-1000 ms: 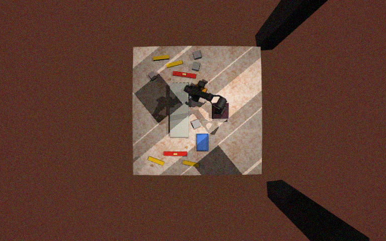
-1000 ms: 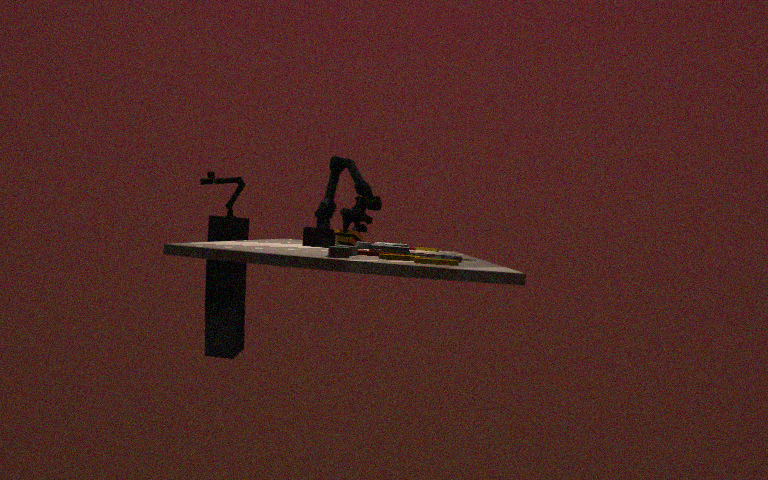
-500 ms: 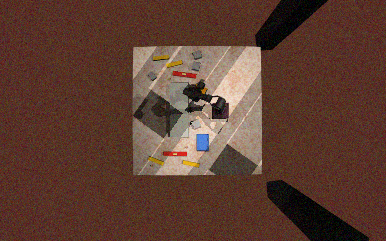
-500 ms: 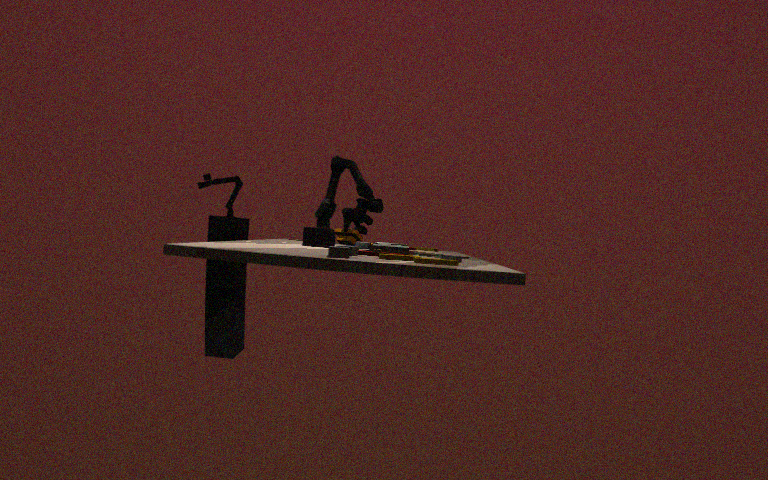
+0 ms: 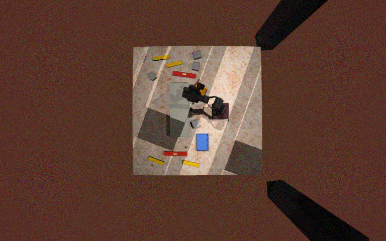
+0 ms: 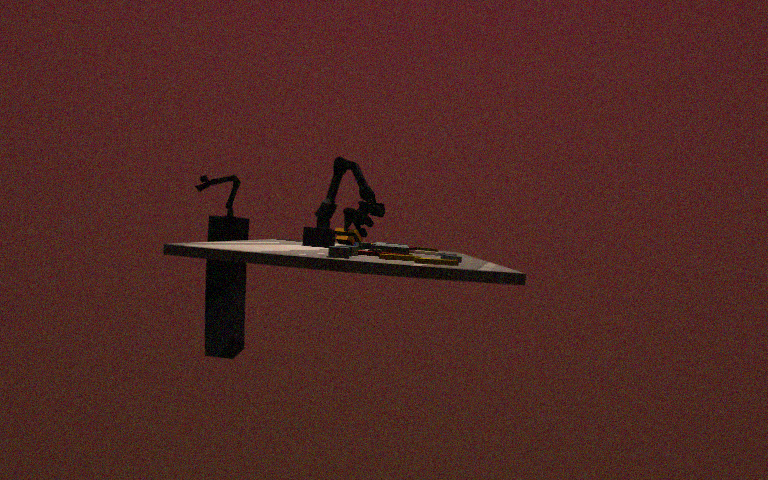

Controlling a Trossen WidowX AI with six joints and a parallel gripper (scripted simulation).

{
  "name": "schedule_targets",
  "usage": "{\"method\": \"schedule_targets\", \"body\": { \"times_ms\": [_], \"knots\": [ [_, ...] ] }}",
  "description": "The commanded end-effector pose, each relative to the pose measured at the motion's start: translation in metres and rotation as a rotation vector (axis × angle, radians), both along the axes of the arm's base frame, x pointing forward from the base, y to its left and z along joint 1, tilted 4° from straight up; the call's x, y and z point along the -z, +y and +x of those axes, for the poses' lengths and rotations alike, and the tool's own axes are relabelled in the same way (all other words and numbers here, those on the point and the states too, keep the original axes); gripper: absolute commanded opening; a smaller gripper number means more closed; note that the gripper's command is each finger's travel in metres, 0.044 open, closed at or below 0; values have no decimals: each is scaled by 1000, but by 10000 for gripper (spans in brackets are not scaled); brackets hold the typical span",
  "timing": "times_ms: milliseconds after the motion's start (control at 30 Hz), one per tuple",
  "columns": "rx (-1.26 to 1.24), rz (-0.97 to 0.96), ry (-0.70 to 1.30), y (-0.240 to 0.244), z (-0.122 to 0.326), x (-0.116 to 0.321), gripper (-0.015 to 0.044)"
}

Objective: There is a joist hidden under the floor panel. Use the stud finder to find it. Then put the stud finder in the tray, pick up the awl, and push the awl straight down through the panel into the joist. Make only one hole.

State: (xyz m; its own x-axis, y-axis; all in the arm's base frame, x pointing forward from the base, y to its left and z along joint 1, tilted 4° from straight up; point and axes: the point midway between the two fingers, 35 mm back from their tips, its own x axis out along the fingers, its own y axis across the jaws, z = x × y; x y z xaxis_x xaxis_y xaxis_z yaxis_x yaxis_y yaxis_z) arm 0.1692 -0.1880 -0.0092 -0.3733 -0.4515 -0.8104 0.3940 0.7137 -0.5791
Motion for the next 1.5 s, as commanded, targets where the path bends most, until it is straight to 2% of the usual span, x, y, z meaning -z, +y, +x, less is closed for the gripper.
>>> {"method": "schedule_targets", "body": {
  "times_ms": [0, 567, 1467],
  "knots": [
    [2, -39, 26, 0, -1, 1, 0],
    [-14, -182, 90, 3, 2, 2, 0],
    [-19, -166, 76, 6, 6, 34, 0]
  ]
}}
